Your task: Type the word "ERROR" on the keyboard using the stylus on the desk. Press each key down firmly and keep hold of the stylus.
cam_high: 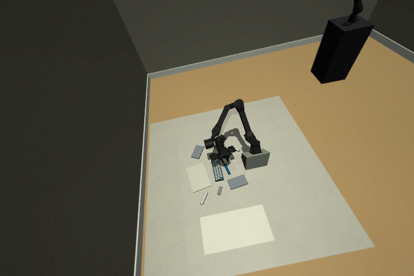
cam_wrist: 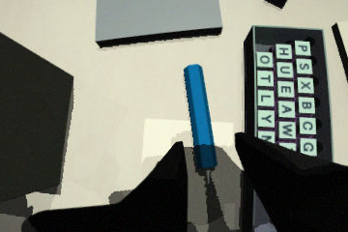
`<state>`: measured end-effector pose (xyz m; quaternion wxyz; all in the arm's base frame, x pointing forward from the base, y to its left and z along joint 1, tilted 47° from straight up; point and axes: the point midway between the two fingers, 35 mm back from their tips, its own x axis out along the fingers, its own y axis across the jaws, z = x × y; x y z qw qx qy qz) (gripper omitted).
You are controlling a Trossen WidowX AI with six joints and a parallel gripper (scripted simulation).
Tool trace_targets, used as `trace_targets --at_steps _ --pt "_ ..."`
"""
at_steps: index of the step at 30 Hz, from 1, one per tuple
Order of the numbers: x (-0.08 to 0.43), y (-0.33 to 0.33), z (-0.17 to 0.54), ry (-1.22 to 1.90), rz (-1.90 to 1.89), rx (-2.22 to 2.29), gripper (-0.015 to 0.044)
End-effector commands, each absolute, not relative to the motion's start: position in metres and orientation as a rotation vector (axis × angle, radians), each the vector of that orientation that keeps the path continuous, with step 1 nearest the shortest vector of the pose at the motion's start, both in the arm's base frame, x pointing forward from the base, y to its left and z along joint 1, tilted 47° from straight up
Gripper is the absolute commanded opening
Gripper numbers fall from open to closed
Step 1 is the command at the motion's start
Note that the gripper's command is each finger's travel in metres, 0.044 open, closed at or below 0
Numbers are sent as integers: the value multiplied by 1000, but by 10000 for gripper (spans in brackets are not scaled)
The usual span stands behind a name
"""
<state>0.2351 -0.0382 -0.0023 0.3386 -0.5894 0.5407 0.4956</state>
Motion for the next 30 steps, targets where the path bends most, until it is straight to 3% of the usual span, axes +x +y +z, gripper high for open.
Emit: trace_targets --at_steps 1,7,13,19,30 --pt "236 -36 1 1401 1280 -1531 150" --pt "222 -34 -17 1710 1203 -1569 150" --pt "215 -27 -27 2044 851 -1871 150" --pt "227 -7 -33 1979 420 -2308 150" --pt "227 -6 -34 1970 407 -2322 150"
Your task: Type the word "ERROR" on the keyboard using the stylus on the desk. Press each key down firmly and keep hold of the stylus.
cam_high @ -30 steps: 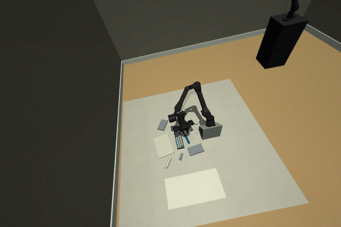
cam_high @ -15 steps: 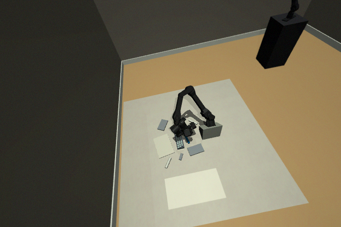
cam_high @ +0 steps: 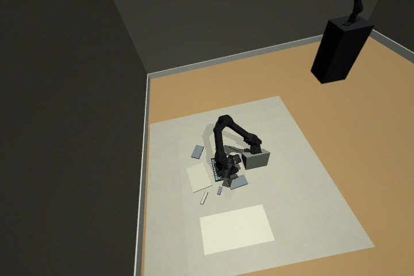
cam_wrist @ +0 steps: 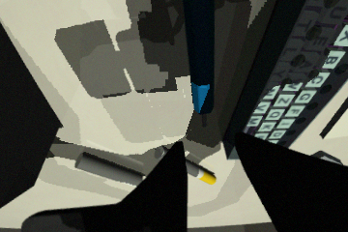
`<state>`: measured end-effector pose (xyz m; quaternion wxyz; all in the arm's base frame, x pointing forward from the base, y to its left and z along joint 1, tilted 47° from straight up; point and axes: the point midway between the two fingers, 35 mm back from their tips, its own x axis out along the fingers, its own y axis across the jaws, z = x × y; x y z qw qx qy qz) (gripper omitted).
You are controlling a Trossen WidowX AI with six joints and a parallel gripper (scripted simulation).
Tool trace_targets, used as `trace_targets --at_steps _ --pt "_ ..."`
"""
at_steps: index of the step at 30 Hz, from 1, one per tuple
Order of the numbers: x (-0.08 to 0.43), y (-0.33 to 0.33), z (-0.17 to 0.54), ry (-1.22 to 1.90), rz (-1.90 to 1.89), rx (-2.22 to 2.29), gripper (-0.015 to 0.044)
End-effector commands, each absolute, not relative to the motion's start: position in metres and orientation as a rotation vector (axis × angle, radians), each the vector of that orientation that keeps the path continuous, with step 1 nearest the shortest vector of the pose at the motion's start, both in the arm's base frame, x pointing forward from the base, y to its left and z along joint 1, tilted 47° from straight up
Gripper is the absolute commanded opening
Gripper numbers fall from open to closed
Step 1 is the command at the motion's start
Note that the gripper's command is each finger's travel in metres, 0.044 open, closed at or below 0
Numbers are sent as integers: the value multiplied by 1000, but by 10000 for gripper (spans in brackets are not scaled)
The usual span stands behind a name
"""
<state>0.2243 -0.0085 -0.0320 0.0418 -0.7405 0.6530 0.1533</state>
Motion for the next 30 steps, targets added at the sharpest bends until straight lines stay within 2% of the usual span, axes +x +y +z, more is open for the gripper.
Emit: trace_targets --at_steps 1,30 --pt "227 -6 -34 1970 407 -2322 150" --pt "228 -18 -44 1971 406 -2323 150"
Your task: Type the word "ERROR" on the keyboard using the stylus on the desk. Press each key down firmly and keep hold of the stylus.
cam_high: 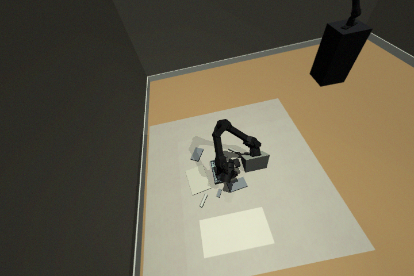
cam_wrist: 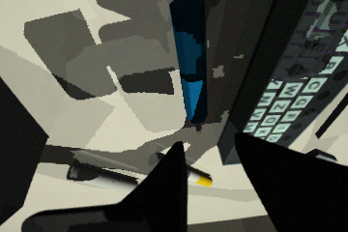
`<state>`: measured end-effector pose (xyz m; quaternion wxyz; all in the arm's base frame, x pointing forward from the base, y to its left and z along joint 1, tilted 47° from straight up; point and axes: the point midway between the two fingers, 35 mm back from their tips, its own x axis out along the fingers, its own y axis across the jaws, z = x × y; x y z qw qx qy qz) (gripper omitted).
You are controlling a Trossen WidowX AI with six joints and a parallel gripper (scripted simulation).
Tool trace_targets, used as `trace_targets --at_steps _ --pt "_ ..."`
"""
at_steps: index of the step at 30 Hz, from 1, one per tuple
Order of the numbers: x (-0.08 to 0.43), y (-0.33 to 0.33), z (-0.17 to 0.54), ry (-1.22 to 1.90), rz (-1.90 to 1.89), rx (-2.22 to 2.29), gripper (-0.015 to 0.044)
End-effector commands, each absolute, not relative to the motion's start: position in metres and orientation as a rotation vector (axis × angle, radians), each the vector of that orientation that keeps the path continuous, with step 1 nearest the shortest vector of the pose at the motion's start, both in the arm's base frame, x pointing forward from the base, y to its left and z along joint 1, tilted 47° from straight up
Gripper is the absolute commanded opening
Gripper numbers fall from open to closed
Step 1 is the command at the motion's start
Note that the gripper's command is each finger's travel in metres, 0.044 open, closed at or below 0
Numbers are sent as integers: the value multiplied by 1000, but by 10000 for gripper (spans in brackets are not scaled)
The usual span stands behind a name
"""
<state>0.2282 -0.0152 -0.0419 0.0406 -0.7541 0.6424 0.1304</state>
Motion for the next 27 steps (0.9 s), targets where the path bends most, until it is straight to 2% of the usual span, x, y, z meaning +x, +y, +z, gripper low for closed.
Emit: trace_targets --at_steps 1,27 --pt "228 -18 -45 1971 406 -2323 150" --pt "228 -29 -56 1972 406 -2323 150"
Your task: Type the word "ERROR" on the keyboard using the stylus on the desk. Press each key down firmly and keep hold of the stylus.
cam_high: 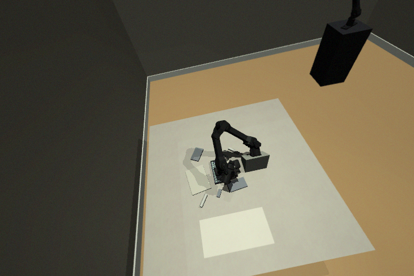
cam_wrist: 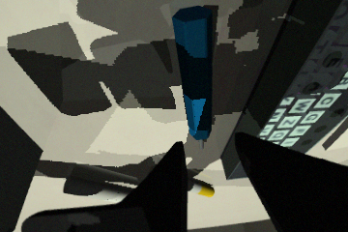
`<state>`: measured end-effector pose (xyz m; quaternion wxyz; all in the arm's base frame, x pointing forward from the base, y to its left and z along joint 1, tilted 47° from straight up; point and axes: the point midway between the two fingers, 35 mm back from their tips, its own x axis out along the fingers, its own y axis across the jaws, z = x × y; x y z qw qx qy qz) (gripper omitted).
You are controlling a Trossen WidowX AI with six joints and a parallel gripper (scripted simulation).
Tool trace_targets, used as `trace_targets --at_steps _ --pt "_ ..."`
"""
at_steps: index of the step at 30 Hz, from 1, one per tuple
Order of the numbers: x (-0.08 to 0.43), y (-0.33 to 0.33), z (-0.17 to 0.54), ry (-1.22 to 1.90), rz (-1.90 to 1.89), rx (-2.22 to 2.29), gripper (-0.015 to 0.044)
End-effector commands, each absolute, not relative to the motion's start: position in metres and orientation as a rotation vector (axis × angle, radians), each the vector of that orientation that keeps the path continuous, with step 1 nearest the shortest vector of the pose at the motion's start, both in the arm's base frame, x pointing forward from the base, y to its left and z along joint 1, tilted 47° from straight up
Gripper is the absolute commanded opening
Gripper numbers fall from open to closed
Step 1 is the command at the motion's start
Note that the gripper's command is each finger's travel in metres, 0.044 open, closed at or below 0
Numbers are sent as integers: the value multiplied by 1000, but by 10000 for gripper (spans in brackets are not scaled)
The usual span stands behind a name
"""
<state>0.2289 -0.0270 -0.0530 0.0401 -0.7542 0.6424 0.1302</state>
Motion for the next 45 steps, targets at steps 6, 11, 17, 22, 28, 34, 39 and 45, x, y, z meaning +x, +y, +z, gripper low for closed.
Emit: trace_targets --at_steps 6,11,17,22,28,34,39,45 --pt "228 -32 -58 1972 406 -2323 150" --pt "228 -34 -60 1972 405 -2324 150" --pt "228 -37 -62 1972 405 -2324 150" --pt "229 -40 -65 1972 405 -2324 150" --pt "229 -43 -68 1972 405 -2324 150" --pt "229 -45 -70 1972 405 -2324 150" --pt "229 -48 -72 1973 405 -2324 150" --pt "229 -50 -74 1973 405 -2324 150"
